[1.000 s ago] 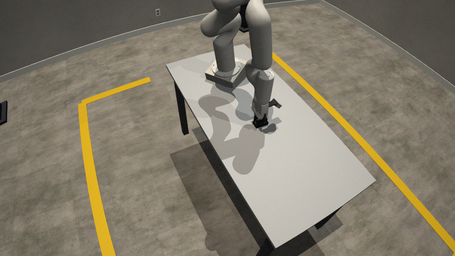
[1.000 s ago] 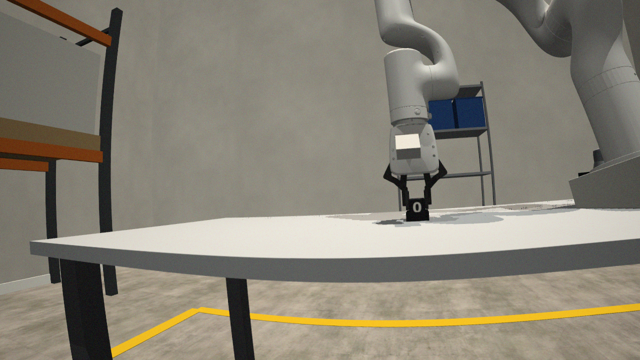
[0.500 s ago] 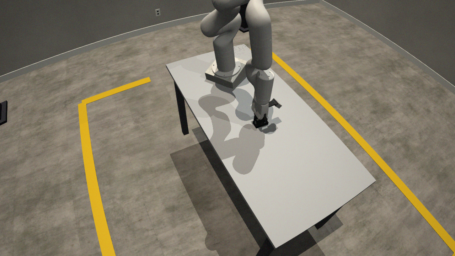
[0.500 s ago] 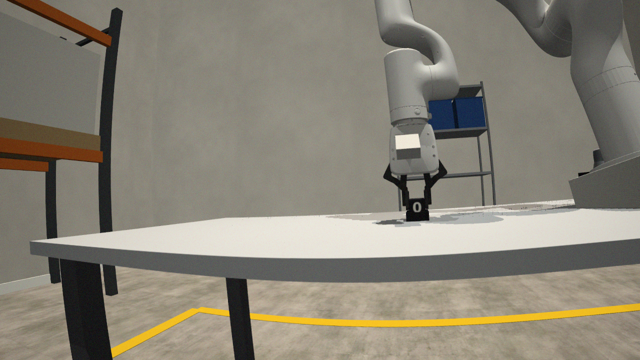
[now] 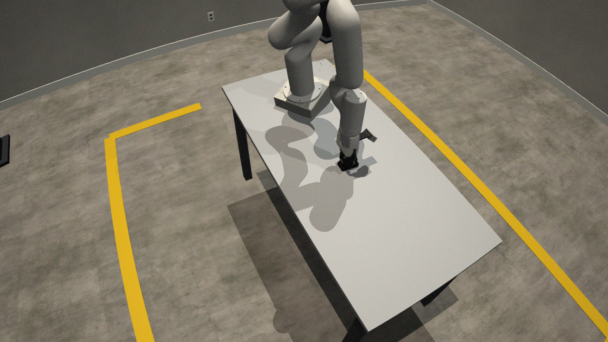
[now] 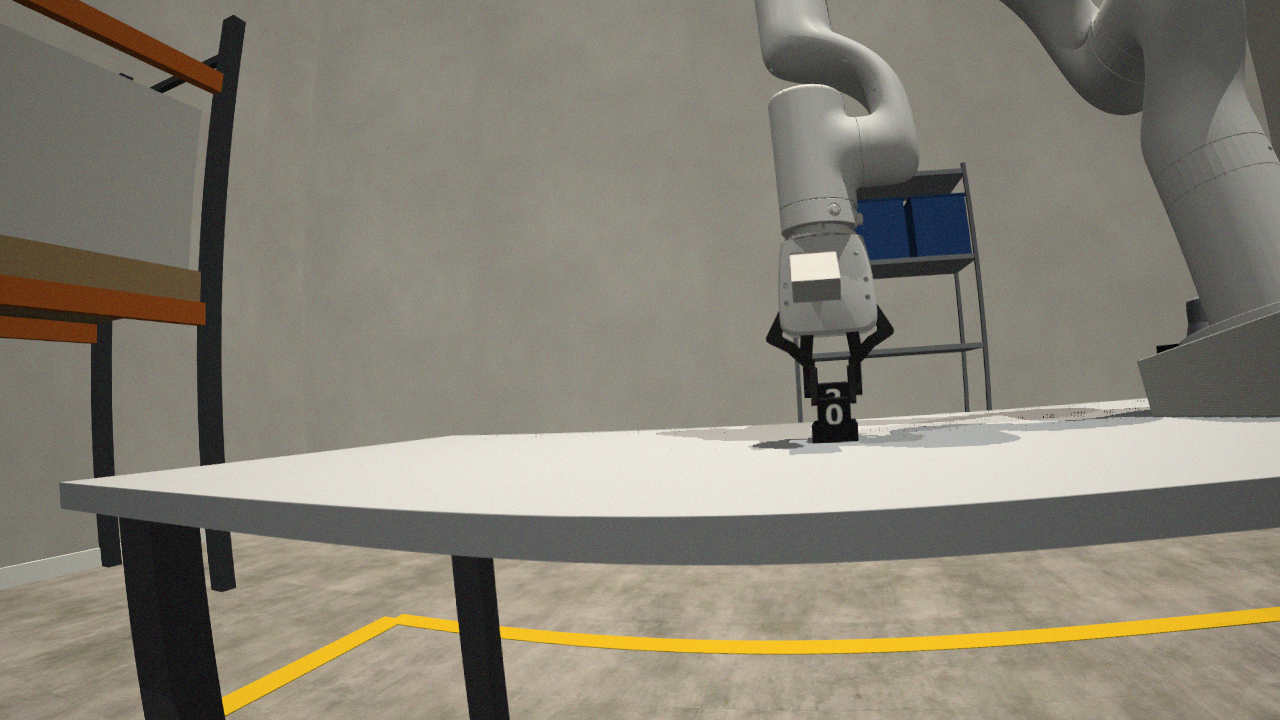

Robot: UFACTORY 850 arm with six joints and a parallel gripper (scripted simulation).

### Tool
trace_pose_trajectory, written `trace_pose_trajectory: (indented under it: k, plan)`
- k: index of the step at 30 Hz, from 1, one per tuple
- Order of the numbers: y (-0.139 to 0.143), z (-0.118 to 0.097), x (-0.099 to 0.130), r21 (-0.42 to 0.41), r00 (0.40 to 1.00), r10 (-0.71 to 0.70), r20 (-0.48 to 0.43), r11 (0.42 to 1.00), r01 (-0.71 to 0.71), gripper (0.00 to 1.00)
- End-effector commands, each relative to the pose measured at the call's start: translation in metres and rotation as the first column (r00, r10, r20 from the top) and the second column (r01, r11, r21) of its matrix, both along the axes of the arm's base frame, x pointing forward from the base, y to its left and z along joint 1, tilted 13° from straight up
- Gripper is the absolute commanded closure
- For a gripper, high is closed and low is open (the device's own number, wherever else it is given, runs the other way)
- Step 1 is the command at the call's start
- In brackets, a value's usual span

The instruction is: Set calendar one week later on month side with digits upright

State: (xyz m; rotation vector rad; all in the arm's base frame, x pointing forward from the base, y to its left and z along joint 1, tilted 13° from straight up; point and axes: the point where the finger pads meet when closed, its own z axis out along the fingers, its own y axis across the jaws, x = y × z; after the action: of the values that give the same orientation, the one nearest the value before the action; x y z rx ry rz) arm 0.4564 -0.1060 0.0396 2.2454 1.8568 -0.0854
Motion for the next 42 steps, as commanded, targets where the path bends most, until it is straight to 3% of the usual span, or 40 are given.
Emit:
trace_pose_trajectory:
  k: [1, 8, 18, 35, 42]
  plan:
    - [0.004, 0.020, -0.001, 0.001, 1.000, -0.001, -0.004, 1.000, 0.001, 0.71]
    - [0.011, 0.053, -0.004, 0.001, 1.000, -0.001, -0.004, 1.000, 0.001, 0.71]
    - [0.017, 0.081, -0.007, 0.001, 1.000, -0.001, -0.004, 1.000, 0.001, 0.71]
    - [0.019, 0.083, -0.007, 0.002, 1.000, -0.016, -0.001, 1.000, 0.016, 0.71]
    - [0.037, 0.079, 0.000, 0.029, 0.974, -0.222, 0.040, 0.975, 0.221, 0.71]
